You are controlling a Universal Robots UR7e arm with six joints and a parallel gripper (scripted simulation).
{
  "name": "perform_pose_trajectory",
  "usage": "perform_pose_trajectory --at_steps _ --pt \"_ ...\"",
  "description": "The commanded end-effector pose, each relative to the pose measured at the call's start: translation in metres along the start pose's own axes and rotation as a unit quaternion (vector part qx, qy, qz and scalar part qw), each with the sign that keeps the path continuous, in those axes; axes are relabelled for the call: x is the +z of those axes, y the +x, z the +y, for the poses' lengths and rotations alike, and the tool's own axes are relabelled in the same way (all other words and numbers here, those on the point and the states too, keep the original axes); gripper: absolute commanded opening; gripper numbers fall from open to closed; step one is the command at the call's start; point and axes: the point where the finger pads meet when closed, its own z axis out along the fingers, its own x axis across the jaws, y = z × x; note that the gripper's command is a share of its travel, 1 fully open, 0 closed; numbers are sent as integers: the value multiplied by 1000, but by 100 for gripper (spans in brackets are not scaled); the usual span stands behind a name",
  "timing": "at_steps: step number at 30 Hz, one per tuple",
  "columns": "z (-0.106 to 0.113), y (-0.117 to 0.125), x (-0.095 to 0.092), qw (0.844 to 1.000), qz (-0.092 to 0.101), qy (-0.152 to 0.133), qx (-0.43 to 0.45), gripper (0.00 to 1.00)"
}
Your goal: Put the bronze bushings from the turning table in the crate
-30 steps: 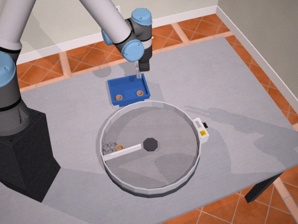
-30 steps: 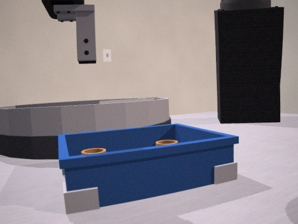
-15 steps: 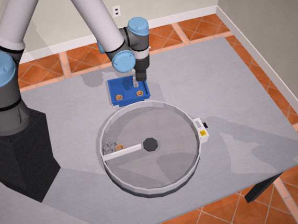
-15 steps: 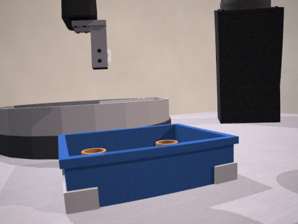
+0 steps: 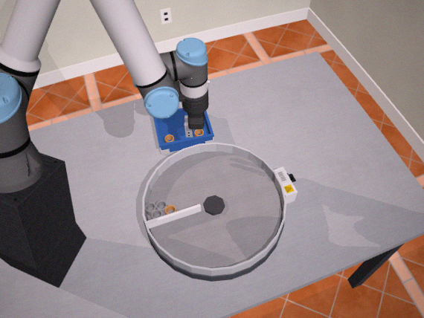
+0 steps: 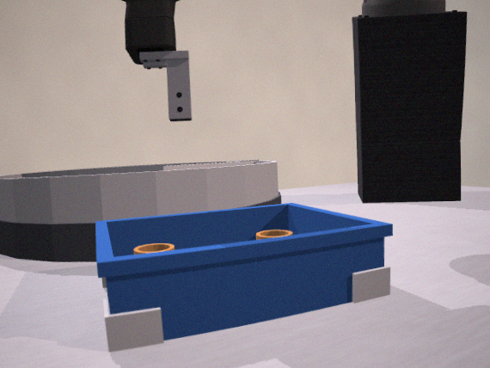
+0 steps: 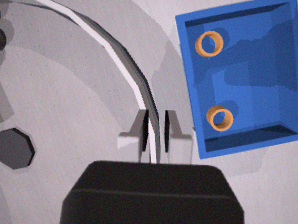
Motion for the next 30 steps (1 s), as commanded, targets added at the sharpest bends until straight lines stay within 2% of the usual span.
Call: perform_pose_trajectory --at_steps 1,5,10,22,27,30 --pt "0 -5 -1 1000 1 -2 1 40" --pt "0 -5 -1 1000 1 -2 1 40" --pt "-12 -58 2 1000 1 -1 23 40" --pt "-12 -58 2 1000 1 -1 23 40" --pt "-25 -112 5 999 0 -1 45 40" --pt "-25 -112 5 999 0 -1 45 40"
